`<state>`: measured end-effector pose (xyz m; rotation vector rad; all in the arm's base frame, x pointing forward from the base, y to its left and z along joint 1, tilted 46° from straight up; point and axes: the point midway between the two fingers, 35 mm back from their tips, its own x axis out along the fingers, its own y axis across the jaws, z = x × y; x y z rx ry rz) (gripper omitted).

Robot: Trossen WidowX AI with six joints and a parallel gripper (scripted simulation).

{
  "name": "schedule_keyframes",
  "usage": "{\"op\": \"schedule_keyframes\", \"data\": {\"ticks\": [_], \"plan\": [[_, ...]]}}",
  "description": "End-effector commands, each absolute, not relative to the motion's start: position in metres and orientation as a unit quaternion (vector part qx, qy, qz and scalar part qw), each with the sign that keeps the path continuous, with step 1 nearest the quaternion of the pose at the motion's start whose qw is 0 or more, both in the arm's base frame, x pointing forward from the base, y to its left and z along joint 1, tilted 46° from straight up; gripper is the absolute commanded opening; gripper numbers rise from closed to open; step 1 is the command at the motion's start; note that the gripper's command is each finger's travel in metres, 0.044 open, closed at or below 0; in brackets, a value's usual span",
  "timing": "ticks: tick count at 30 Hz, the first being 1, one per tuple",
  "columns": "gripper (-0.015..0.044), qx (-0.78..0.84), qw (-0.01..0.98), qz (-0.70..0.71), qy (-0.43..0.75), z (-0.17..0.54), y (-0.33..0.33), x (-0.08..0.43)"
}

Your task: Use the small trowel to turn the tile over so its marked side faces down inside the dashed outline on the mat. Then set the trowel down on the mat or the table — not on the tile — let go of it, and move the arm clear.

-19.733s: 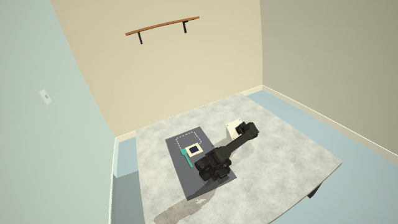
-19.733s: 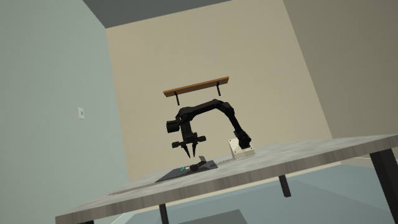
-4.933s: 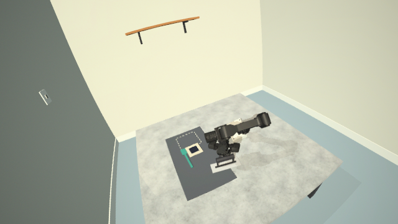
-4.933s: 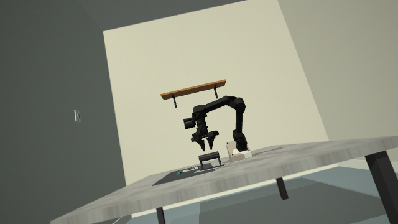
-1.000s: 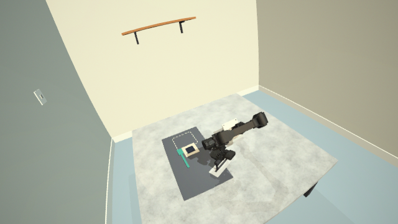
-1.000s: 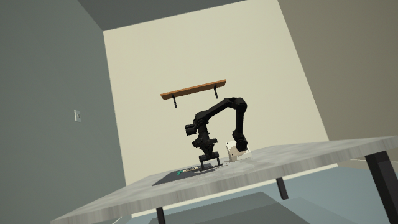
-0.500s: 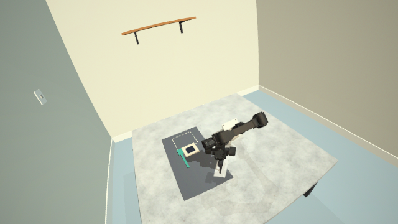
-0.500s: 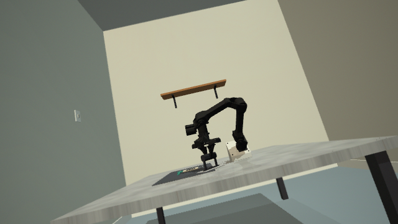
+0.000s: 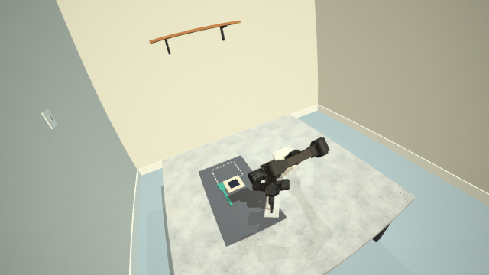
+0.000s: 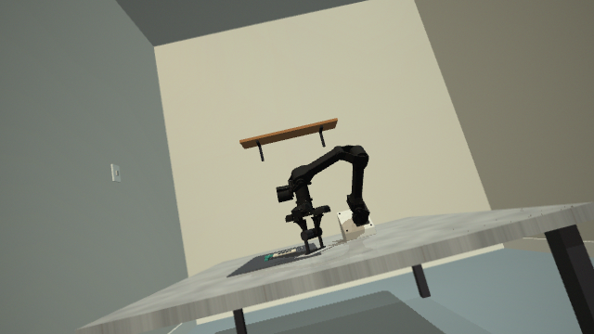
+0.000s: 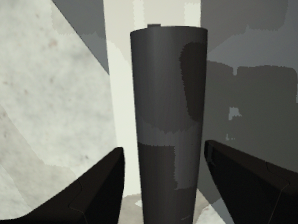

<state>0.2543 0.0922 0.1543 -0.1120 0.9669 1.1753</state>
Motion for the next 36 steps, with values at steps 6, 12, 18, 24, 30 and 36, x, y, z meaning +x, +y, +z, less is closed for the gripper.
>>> {"op": "schedule_keyframes", "data": {"ticks": [6,12,18,24,30,36], "plan": [[0.027,-0.054,0.722,0.533,0.437,0.154,0.092,0.254],[0.027,-0.054,0.722,0.533,0.437,0.154,0.092,0.254],[0.027,-0.054,0.722,0.533,0.438,0.155,0.09,0.254],[0.027,-0.054,0.722,0.533,0.438,0.184,0.06,0.252],[0.027,-0.052,0.722,0.532,0.44,0.184,0.06,0.252],[0.027,0.015,0.723,0.489,0.487,0.184,0.06,0.252]]}}
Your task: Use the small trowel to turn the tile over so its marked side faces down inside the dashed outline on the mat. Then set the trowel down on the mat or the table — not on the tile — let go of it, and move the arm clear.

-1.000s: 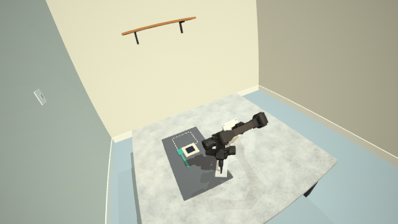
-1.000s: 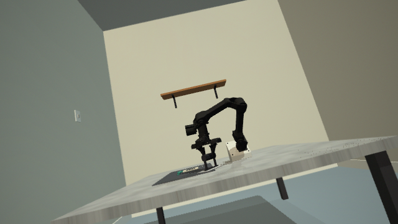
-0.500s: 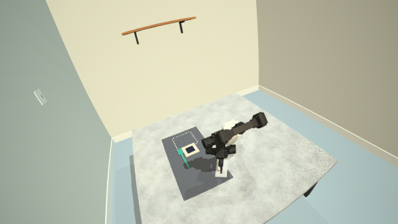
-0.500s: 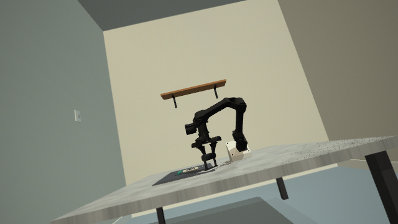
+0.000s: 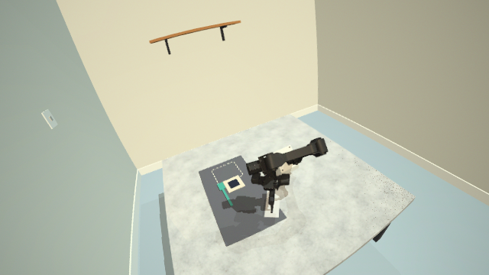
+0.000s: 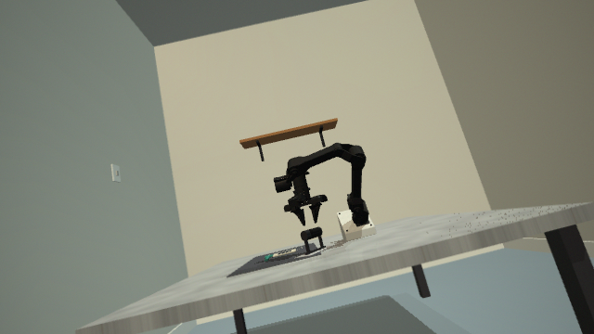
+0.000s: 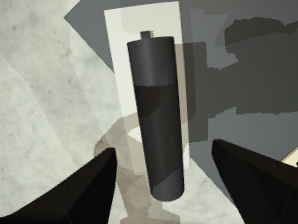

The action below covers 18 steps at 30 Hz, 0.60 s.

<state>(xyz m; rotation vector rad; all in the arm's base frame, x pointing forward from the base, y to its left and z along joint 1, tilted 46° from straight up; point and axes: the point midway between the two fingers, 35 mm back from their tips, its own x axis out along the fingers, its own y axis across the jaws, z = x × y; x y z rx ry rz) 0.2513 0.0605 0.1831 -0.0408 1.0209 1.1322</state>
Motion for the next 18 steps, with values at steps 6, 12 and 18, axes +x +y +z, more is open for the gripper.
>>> {"op": "schedule_keyframes", "data": {"ticks": [6,12,18], "plan": [[0.027,0.09,0.718,0.436,0.535,0.1842,0.0595,0.2518],[0.027,0.165,0.705,0.377,0.578,0.1842,0.0595,0.2519],[0.027,0.237,0.684,0.315,0.614,0.1842,0.0595,0.2519]]}}
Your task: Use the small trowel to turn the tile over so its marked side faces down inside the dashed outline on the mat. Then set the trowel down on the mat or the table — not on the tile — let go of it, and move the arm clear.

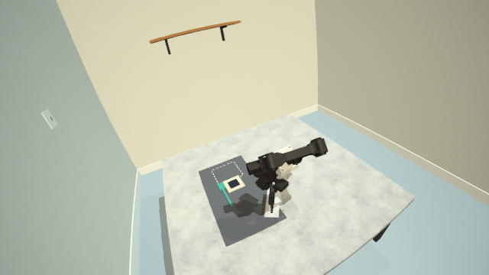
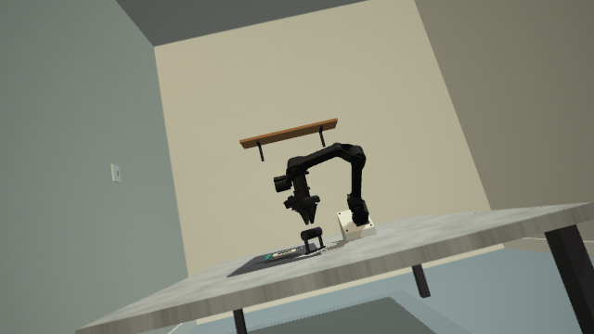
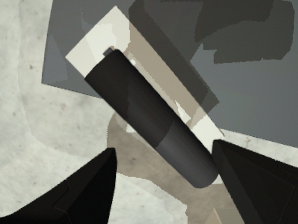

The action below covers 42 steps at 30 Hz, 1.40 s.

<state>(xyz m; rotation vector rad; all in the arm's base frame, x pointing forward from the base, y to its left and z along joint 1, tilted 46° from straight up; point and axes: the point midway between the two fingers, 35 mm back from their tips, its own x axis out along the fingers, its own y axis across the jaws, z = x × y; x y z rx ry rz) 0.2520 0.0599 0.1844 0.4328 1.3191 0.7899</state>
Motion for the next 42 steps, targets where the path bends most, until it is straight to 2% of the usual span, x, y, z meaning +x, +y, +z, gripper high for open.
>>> {"op": "schedule_keyframes", "data": {"ticks": [1,22,42], "plan": [[0.027,0.249,0.679,0.304,0.619,0.1842,0.0595,0.2519],[0.027,0.475,0.546,0.063,0.687,0.1843,0.0595,0.2521],[0.027,0.633,0.351,-0.175,0.667,0.1844,0.0595,0.2523]]}}
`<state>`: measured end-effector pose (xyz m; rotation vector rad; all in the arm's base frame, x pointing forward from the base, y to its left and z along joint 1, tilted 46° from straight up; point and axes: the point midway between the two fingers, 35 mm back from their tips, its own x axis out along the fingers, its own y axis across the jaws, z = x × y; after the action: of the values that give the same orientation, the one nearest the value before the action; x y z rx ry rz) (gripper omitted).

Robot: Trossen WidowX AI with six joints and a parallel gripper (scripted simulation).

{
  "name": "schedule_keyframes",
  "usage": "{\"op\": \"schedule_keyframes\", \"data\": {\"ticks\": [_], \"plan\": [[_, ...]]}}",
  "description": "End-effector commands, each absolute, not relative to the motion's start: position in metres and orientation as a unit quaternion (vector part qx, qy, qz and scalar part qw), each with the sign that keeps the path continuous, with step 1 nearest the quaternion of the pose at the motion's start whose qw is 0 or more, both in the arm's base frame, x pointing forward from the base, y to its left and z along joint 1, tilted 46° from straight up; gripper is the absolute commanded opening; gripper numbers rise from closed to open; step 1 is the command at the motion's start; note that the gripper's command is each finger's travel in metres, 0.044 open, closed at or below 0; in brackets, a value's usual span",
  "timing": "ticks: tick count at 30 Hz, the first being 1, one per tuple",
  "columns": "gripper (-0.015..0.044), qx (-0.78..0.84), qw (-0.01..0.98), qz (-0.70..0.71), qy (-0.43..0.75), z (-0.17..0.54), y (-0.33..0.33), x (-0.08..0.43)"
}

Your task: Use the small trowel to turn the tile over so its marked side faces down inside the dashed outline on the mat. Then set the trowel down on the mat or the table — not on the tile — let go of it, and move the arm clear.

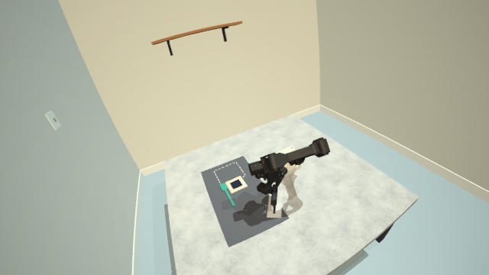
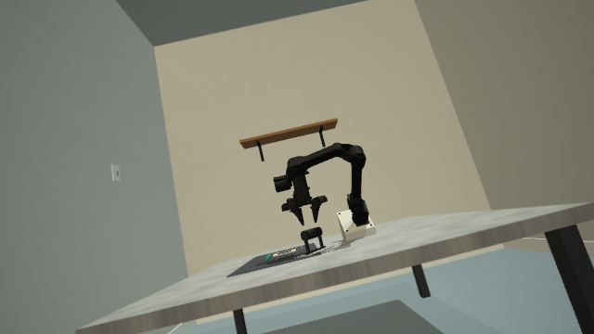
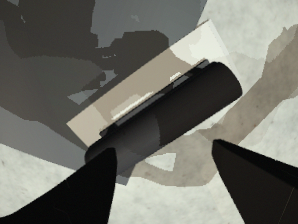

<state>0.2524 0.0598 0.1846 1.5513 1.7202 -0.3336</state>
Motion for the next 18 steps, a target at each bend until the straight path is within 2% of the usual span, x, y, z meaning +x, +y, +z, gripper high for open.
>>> {"op": "schedule_keyframes", "data": {"ticks": [1,18], "plan": [[0.027,0.639,0.34,-0.187,0.664,0.1844,0.0595,0.2523],[0.027,0.71,0.139,-0.372,0.581,0.1845,0.0596,0.2524]]}}
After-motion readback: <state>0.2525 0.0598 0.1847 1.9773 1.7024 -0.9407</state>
